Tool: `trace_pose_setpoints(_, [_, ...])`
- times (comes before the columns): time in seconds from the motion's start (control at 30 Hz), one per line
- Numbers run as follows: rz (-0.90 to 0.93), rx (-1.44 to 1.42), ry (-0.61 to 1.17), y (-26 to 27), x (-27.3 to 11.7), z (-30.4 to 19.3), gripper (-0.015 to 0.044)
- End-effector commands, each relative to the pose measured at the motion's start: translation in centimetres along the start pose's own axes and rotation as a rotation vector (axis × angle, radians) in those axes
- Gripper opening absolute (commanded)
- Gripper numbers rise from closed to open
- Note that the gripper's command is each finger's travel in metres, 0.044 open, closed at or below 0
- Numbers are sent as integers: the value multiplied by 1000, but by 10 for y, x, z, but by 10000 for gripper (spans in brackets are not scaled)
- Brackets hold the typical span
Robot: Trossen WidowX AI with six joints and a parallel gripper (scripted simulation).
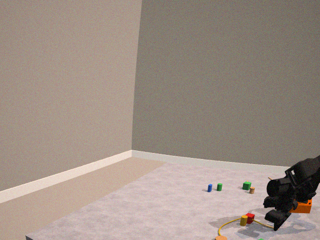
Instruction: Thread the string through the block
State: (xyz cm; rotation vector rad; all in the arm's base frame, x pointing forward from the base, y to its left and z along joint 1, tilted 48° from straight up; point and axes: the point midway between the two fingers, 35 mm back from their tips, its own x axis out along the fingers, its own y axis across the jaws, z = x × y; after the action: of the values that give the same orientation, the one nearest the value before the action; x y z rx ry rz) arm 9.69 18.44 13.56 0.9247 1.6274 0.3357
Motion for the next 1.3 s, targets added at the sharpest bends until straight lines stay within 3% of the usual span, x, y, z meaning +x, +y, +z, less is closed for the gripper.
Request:
trace_pose_setpoints(0.0, [6, -10, 13, 2, 1, -3, 0])
trace_pose_setpoints(0.07, [6, -10, 13, 2, 1, -3, 0])
trace_pose_setpoints(0.33, [-8, -1, -4, -1, -4, 2, 210])
trace_pose_setpoints(0.67, [-31, 16, -3, -6, -75, 10, 210])
trace_pose_setpoints(0.87, [-25, 18, -2, -5, -79, 9, 210])
trace_pose_setpoints(1.17, [-38, 25, -23, -7, -85, 11, 440])
trace_pose_setpoints(1.27, [-45, 37, -42, -6, -103, 12, 440])
